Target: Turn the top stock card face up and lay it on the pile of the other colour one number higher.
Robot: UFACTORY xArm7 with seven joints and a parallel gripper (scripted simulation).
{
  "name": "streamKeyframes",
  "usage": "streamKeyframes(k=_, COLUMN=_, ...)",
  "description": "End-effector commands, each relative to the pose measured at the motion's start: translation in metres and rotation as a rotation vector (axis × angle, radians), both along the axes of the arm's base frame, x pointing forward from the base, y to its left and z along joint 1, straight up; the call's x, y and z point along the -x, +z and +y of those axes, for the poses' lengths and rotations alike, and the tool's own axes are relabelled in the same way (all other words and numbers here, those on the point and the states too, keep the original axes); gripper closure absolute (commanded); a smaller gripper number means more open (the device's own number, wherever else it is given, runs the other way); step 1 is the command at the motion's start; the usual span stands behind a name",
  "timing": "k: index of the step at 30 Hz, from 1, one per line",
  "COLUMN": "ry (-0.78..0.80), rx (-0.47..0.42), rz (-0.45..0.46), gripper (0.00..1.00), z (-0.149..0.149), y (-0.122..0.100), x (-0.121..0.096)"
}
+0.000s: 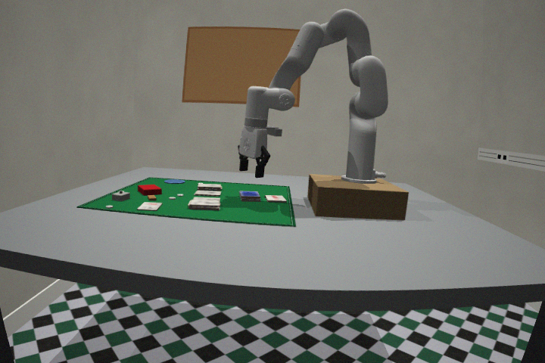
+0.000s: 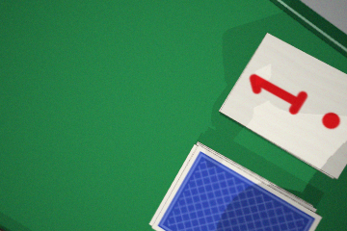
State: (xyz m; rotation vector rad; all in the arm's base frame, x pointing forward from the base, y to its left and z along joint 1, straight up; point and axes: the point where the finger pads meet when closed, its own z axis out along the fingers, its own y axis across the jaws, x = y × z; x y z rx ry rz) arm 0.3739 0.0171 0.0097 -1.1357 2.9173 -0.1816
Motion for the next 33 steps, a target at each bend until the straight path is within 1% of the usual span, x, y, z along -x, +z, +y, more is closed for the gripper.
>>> streamKeyframes(k=1, ry=0.276, rx=-0.03, rz=0.031, gripper=0.0, z=0.0002, y=0.0013, x=-0.0017)
streamKeyframes(k=8, ry=0.65, rx=-0.017, rz=0.058, gripper=0.0, z=0.0003, y=0.0015, x=-0.0019)
streamKeyframes(k=10, ry=0.65, rx=-0.017, rz=0.058, gripper=0.0, z=0.0003, y=0.0015, x=-0.0019)
streamKeyframes(k=11, ry=0.799, rx=-0.027, rz=0.074, gripper=0.0, z=0.0003, y=0.0015, x=-0.0019)
streamKeyframes(k=16, ry=1.001, rx=-0.065, rz=0.1, gripper=0.0, z=0.0004, y=0.0016, x=-0.002)
streamKeyframes(k=19, ry=1.004, rx=-0.065, rz=0.1, gripper=0.0, z=0.0004, y=0.0016, x=-0.002)
streamKeyframes(k=20, ry=1.004, rx=-0.065, rz=0.1, gripper=0.13, z=0.0004, y=0.0016, x=-0.002)
streamKeyframes(k=33, ry=1.028, rx=-0.065, rz=0.102, gripper=0.13, z=0.0002, y=-0.0025, x=-0.002)
